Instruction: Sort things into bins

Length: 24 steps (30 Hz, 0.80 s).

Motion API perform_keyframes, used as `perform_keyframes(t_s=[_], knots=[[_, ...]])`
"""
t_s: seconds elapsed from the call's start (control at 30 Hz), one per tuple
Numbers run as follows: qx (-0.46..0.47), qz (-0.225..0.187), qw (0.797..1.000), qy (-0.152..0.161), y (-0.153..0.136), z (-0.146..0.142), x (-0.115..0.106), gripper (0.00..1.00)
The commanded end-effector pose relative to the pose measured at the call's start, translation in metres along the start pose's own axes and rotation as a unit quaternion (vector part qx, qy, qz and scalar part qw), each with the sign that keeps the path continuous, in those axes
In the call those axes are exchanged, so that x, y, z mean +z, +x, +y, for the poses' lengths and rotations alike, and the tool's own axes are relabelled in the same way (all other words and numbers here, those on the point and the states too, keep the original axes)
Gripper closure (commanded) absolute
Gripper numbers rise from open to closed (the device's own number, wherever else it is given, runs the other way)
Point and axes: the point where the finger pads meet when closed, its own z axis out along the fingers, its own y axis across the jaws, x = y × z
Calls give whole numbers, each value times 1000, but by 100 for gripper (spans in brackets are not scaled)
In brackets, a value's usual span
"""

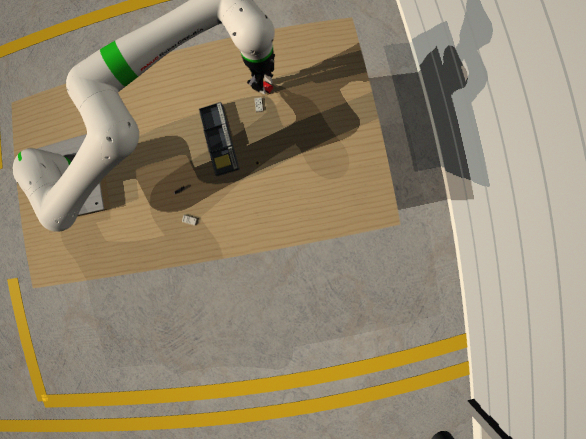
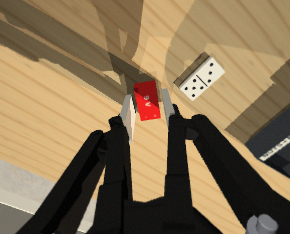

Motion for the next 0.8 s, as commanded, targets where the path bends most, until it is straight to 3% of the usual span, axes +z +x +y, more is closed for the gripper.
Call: perform_keyframes(t_s=[0.0,0.4,0.43,0.77], knots=[[0,0,1000,0,0,0,1,67],[0,0,1000,0,0,0,4,67],[0,0,1000,0,0,0,4,78],[0,0,1000,0,0,0,4,78]])
